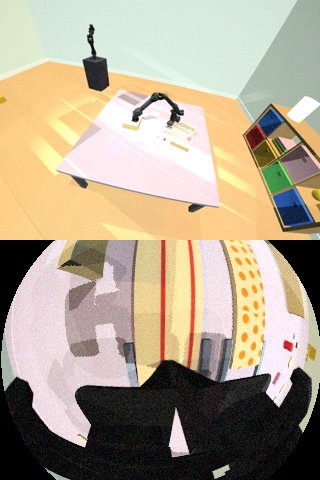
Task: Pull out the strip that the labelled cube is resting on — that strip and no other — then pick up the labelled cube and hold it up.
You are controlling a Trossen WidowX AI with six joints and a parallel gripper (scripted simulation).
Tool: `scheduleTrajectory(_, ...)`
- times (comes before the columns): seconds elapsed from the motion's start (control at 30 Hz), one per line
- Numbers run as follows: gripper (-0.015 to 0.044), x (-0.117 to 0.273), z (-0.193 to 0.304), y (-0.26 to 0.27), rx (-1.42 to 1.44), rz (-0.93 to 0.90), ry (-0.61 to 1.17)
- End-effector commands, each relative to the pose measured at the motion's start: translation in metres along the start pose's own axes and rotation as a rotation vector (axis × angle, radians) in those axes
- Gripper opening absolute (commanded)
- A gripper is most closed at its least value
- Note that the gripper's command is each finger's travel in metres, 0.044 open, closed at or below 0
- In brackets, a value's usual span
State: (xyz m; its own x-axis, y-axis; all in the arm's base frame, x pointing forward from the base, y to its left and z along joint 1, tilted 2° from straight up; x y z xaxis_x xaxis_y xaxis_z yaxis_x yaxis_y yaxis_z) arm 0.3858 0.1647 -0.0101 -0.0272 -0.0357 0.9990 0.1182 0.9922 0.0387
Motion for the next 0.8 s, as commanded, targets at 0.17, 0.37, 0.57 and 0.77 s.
scheduleTrajectory(0.17, 0.0, -0.005, 0.021, 0.002, 0.005, 0.005, 0.025)
scheduleTrajectory(0.37, 0.0, -0.006, 0.03, 0.002, 0.005, 0.005, 0.026)
scheduleTrajectory(0.57, 0.0, -0.006, 0.039, 0.003, 0.005, 0.005, 0.026)
scheduleTrajectory(0.77, 0.0, -0.006, 0.048, 0.003, 0.005, 0.005, 0.027)
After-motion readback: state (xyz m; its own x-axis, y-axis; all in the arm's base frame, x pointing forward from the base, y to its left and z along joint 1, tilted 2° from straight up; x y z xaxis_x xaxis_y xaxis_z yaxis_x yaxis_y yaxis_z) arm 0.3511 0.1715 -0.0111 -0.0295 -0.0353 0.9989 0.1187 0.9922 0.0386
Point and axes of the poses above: the point midway between the two fingers, 35 mm back from their tips, its own x axis back along the fingers, its own y axis across the jaws, z = x × y, the point moved 2 cm from there along x, back along the fingers, and after that the axes turned 6 degrees about x, right-handed, at the moved point
